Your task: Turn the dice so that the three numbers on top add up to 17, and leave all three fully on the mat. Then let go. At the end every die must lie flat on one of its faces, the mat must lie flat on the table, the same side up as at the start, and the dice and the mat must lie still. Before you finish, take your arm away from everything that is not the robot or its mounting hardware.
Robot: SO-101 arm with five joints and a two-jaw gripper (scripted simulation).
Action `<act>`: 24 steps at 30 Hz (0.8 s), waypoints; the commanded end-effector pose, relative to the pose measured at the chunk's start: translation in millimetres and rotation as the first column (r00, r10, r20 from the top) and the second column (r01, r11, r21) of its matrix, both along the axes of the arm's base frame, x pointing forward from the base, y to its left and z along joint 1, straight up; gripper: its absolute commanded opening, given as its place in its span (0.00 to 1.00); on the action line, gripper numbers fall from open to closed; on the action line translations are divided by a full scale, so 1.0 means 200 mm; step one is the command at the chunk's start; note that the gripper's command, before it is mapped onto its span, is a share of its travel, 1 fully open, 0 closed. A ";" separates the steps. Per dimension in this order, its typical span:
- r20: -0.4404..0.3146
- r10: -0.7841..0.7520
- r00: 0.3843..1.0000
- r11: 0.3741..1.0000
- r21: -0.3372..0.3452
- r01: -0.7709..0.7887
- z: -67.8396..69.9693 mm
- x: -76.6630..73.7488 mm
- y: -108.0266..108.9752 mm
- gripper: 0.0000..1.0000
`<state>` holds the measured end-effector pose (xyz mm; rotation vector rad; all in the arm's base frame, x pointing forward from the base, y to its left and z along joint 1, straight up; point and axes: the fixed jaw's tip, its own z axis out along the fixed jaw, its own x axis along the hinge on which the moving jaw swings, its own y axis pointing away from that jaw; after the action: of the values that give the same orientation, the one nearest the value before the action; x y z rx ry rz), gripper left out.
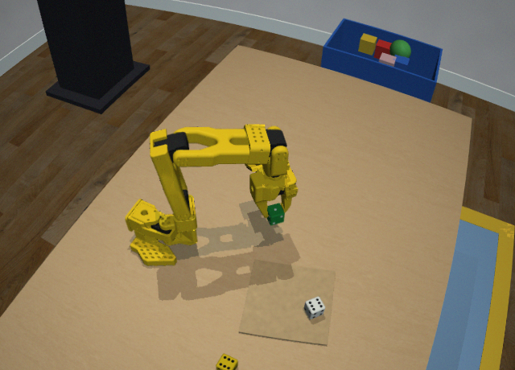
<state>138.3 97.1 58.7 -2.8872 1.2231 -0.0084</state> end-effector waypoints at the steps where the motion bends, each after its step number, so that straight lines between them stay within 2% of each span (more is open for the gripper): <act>1: 0.038 -0.026 0.999 0.999 0.032 0.025 0.03 0.02 0.04 0.00; 13: 0.043 -0.045 0.998 0.998 0.038 0.043 0.03 0.02 0.04 0.00; 24: 0.082 -0.192 0.978 0.978 0.100 0.183 0.02 0.02 0.08 0.00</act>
<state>139.9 107.4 55.8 -2.7286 1.4361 -0.0435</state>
